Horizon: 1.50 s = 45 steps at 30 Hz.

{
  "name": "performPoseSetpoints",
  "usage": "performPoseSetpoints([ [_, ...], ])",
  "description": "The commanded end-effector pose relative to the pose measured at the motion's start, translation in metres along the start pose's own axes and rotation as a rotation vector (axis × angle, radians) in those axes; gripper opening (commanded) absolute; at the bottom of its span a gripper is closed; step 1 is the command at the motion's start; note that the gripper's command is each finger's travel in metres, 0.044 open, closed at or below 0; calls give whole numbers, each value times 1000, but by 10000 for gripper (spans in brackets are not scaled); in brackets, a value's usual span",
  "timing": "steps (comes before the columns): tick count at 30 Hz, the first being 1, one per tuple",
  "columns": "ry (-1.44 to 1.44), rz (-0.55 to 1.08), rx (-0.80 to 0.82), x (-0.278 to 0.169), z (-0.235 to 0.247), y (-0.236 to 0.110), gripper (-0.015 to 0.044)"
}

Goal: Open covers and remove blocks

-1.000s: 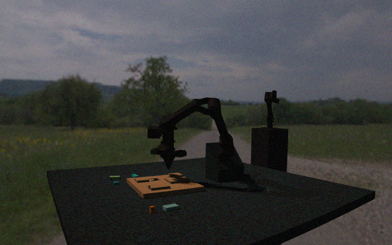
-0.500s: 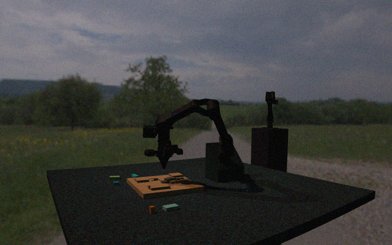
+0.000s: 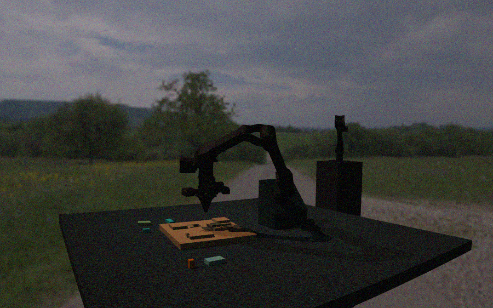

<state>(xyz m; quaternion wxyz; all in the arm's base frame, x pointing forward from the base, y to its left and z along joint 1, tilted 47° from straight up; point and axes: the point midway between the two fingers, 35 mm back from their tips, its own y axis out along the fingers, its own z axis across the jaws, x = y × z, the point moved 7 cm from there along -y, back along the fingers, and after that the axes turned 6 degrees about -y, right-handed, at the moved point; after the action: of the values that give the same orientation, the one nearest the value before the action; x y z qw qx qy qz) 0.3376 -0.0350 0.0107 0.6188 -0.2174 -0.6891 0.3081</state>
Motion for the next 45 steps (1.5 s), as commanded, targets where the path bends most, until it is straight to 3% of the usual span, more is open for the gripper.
performPoseSetpoints([
  [1,-2,-3,-2,0,0,1,0],
  [45,-2,-3,-2,0,-1,44,0],
])
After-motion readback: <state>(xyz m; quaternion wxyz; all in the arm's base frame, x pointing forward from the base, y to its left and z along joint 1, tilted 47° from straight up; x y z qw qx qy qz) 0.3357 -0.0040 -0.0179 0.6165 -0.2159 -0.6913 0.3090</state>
